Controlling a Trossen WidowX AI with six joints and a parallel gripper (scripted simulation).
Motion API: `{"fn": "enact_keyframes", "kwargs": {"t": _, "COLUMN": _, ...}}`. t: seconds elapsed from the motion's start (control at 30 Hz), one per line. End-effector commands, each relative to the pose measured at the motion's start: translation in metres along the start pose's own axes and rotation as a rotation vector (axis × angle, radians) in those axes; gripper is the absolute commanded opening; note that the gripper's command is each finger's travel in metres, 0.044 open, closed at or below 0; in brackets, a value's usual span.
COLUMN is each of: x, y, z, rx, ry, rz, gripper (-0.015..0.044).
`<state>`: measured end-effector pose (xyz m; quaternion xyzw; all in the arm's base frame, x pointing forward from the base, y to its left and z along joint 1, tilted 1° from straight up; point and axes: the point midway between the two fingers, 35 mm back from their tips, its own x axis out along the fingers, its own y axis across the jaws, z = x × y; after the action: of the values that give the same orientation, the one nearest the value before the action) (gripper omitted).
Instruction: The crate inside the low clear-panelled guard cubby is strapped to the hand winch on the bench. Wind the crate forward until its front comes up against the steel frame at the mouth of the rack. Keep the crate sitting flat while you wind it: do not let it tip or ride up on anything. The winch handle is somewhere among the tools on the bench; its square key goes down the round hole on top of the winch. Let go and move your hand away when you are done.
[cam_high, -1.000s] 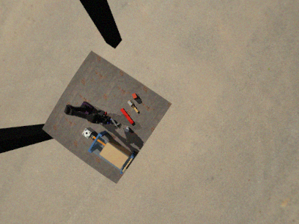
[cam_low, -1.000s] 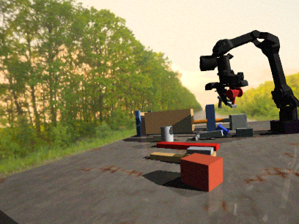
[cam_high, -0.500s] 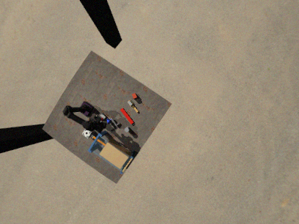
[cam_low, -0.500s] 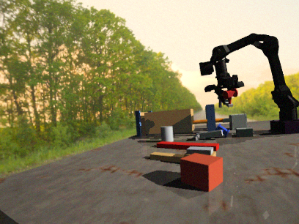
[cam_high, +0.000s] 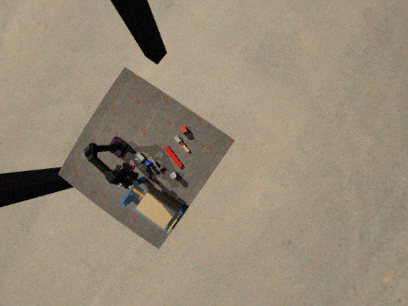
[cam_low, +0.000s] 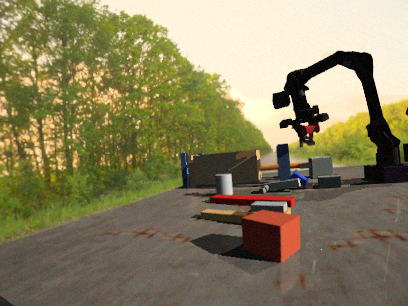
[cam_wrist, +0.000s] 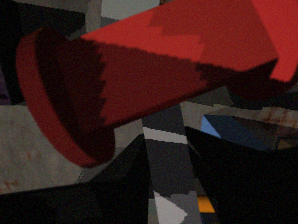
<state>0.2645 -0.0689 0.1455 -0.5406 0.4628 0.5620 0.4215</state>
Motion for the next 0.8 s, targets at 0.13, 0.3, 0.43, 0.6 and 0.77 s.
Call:
{"fn": "enact_keyframes", "kwargs": {"t": 0.13, "x": -0.006, "y": 0.023, "z": -0.03, "rx": 0.058, "ry": -0.027, "rz": -0.002, "gripper": 0.0}}
{"fn": "enact_keyframes", "kwargs": {"t": 0.3, "x": -0.007, "y": 0.038, "z": -0.046, "rx": 0.092, "ry": -0.047, "rz": 0.001, "gripper": 0.0}}
{"fn": "enact_keyframes", "kwargs": {"t": 0.43, "x": -0.009, "y": 0.051, "z": -0.057, "rx": 0.118, "ry": -0.068, "rz": 0.002, "gripper": 0.0}}
{"fn": "enact_keyframes", "kwargs": {"t": 0.6, "x": -0.011, "y": 0.067, "z": -0.069, "rx": 0.151, "ry": -0.097, "rz": 0.0, "gripper": 0.0}}
{"fn": "enact_keyframes", "kwargs": {"t": 0.77, "x": -0.014, "y": 0.082, "z": -0.079, "rx": 0.178, "ry": -0.143, "rz": -0.009, "gripper": 0.0}}
